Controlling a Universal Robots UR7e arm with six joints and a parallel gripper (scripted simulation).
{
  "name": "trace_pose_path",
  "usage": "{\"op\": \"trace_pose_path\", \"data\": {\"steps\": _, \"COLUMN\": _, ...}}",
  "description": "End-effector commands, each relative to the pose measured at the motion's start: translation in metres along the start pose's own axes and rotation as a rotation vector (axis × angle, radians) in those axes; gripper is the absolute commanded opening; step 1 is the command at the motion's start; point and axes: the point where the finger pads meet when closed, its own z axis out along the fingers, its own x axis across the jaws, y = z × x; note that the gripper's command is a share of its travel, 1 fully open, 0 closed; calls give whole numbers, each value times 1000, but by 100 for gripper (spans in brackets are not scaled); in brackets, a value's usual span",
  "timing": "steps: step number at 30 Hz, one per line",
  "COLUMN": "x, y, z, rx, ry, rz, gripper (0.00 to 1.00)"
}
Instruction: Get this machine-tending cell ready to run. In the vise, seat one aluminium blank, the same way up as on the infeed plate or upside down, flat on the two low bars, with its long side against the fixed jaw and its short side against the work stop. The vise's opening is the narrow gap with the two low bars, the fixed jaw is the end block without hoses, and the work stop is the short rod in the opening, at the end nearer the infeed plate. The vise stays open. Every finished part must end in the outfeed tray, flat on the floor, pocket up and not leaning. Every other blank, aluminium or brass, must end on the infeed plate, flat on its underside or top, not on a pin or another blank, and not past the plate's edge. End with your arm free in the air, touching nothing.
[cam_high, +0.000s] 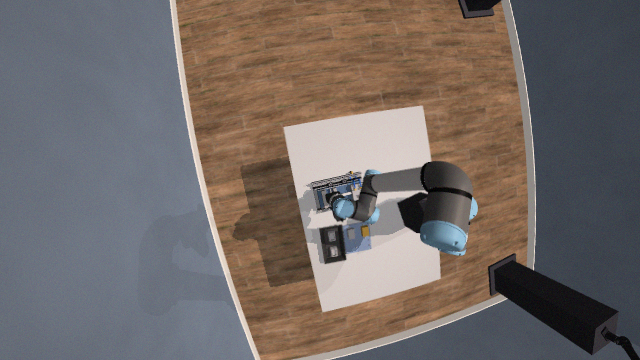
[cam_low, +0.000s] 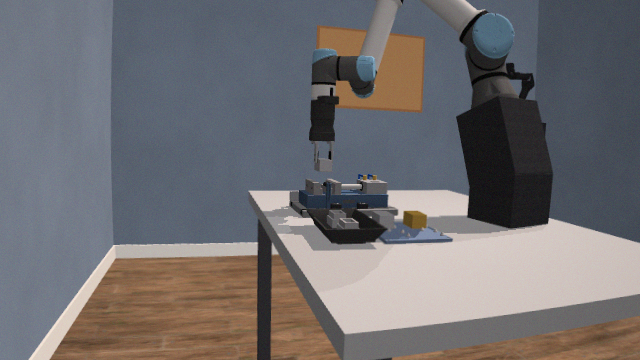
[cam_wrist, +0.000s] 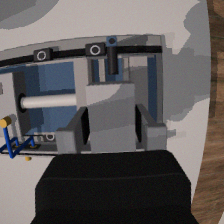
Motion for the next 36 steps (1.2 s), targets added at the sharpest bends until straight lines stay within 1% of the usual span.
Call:
{"op": "trace_pose_path", "data": {"steps": 1, "x": 1, "y": 0, "z": -1, "rx": -1, "ry": 2, "rz": 0, "gripper": 0}}
{"op": "trace_pose_path", "data": {"steps": 18, "x": 1, "y": 0, "z": 1, "rx": -1, "ry": 1, "rz": 0, "gripper": 0}}
{"op": "trace_pose_path", "data": {"steps": 36, "x": 1, "y": 0, "z": 9, "rx": -1, "ry": 1, "rz": 0, "gripper": 0}}
